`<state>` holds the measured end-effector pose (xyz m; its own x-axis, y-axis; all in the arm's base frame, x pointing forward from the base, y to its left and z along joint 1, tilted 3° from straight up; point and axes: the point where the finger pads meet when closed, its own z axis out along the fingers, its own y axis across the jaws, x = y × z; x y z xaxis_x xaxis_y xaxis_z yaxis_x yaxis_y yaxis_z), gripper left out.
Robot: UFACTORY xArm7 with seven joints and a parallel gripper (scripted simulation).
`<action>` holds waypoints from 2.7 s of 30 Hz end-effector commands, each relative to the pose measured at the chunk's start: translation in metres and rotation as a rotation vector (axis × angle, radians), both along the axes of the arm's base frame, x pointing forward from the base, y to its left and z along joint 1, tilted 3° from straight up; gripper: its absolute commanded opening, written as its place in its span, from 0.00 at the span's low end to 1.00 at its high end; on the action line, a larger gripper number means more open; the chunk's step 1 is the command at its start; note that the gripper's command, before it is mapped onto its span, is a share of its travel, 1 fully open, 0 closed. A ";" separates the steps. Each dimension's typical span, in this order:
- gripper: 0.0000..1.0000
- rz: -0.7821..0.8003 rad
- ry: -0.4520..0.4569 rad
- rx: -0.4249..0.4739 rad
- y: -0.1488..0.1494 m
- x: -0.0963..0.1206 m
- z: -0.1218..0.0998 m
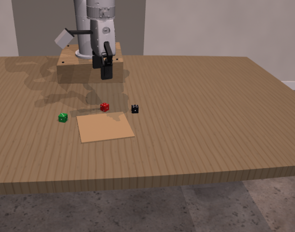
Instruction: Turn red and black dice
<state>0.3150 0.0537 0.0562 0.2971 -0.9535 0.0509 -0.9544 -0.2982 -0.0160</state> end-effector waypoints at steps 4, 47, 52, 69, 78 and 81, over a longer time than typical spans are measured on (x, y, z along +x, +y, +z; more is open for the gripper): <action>1.00 -0.245 -0.018 -0.012 -0.001 0.001 -0.007; 0.36 -0.993 -0.051 0.029 -0.002 -0.002 -0.029; 0.36 -0.993 -0.051 0.029 -0.002 -0.002 -0.029; 0.36 -0.993 -0.051 0.029 -0.002 -0.002 -0.029; 0.36 -0.993 -0.051 0.028 -0.002 -0.002 -0.031; 0.36 -0.993 -0.051 0.028 -0.002 -0.001 -0.033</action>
<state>0.3123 0.0518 0.0246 -0.6387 -0.7693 0.0166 -0.7688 0.6370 -0.0568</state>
